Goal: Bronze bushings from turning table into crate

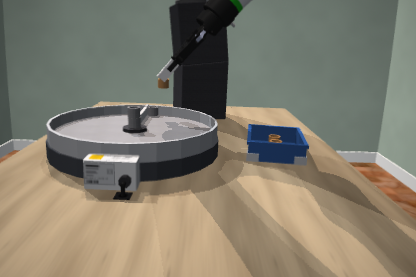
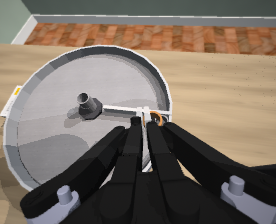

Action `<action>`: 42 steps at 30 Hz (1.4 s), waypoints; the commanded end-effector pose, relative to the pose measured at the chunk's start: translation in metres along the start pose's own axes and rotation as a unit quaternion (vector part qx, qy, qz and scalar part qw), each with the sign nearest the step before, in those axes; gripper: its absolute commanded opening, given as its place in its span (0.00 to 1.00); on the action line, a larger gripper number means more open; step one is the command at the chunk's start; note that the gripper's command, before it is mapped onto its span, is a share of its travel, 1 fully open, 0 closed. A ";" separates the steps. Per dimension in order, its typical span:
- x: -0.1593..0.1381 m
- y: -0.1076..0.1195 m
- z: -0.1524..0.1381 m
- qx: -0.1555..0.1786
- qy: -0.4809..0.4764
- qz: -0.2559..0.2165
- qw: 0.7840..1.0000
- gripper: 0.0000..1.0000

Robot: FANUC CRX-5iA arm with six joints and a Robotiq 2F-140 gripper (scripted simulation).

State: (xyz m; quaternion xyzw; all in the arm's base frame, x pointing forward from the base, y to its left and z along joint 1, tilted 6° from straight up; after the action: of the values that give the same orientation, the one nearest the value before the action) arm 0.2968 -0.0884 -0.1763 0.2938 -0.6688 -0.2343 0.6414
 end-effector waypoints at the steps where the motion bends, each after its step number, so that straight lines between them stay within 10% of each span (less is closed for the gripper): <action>1: -0.009 0.007 -0.010 -0.001 0.000 0.001 1.000 0.00; 28: -0.178 0.135 -0.192 -0.001 0.000 0.001 1.000 0.00; 42: -0.216 0.163 -0.233 -0.001 0.000 0.001 1.000 0.00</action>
State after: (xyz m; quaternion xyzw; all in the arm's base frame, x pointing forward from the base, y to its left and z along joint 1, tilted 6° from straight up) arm 0.5078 0.1854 -0.2023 0.2942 -0.6687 -0.2344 0.6414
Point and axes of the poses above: the point where the finger pads meet when closed, its own y axis back along the fingers, its own z axis across the jaws, x = y × z, the point moved 4 cm from there along y, back along the fingers, and after that the axes turned 4 degrees about -y, right-handed, at the moved point
